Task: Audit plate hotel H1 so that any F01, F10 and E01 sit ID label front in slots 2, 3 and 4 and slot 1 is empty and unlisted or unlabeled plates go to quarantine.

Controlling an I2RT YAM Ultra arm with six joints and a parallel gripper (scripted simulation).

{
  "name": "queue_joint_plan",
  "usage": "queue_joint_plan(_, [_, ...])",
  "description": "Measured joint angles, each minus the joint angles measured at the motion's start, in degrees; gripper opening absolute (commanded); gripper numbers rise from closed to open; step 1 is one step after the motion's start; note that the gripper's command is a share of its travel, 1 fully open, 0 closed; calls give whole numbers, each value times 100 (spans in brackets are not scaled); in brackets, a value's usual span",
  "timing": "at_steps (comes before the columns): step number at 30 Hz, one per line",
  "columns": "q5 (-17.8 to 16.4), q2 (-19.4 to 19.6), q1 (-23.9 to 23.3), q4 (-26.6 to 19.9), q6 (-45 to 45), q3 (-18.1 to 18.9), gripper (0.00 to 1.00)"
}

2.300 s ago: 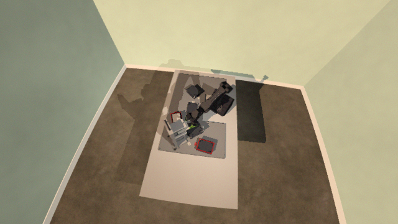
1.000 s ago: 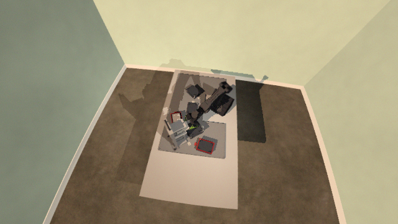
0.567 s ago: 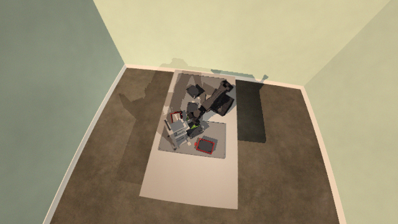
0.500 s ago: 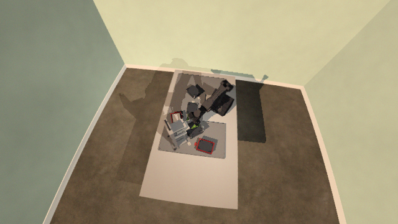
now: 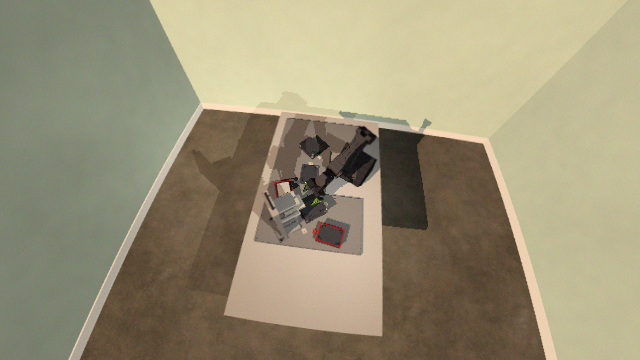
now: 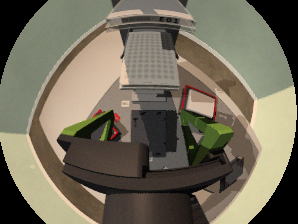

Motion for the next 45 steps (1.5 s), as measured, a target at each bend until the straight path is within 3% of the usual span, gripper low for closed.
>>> queue_joint_plan(26, [769,-986,831,-487,122,-511,100])
queue_joint_plan(27, [789,-997,835,-501,125,-511,0])
queue_joint_plan(45, [855,-999,835,-468,129,-549,0])
